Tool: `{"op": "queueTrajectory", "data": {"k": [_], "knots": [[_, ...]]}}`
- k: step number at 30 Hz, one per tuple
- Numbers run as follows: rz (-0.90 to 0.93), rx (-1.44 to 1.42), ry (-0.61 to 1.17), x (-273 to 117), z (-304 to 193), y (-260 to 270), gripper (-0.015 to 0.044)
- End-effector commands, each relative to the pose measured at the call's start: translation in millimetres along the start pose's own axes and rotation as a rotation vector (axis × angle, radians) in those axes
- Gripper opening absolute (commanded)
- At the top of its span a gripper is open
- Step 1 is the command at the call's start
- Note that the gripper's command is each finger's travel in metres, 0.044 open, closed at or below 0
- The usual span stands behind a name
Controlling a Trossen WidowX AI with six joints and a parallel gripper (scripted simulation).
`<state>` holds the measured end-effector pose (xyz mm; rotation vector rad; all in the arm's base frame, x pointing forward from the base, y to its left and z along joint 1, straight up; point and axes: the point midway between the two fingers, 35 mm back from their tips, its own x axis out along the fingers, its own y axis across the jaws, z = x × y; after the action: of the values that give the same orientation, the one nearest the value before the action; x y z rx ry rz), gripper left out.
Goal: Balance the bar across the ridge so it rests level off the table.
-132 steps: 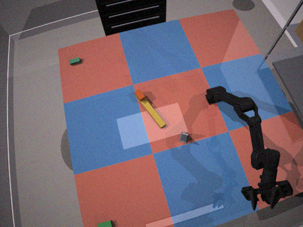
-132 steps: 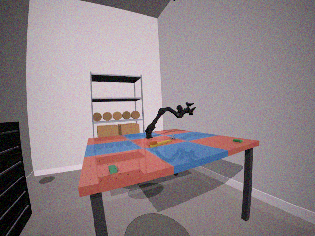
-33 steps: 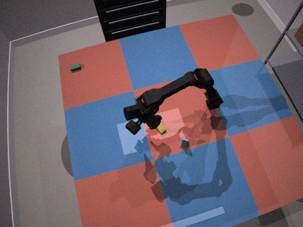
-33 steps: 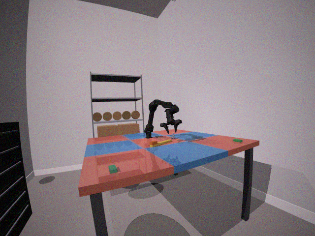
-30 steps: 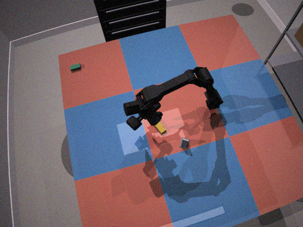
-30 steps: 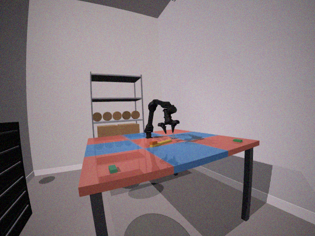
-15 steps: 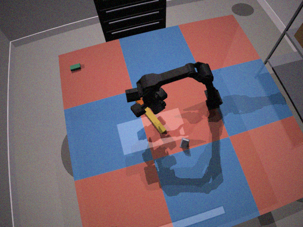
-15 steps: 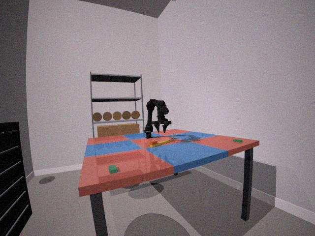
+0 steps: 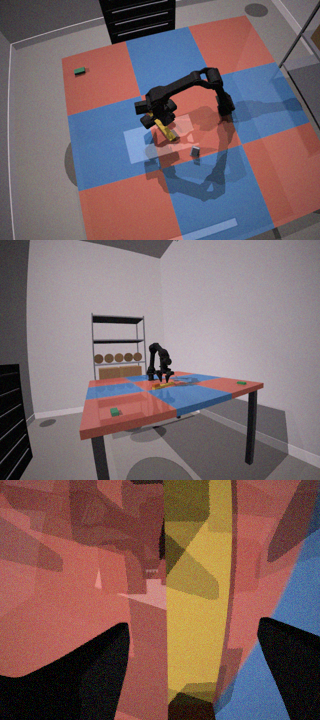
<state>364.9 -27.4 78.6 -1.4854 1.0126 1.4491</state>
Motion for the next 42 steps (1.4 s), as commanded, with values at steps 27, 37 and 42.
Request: {"op": "queueTrajectory", "data": {"k": [27,37,42], "knots": [[-0.015,0.004,0.000,28,0,-2,0.0315],[-0.010,0.000,0.004,27,0,-1,0.0184],[-0.010,0.000,0.004,27,0,-1,0.0111]]}}
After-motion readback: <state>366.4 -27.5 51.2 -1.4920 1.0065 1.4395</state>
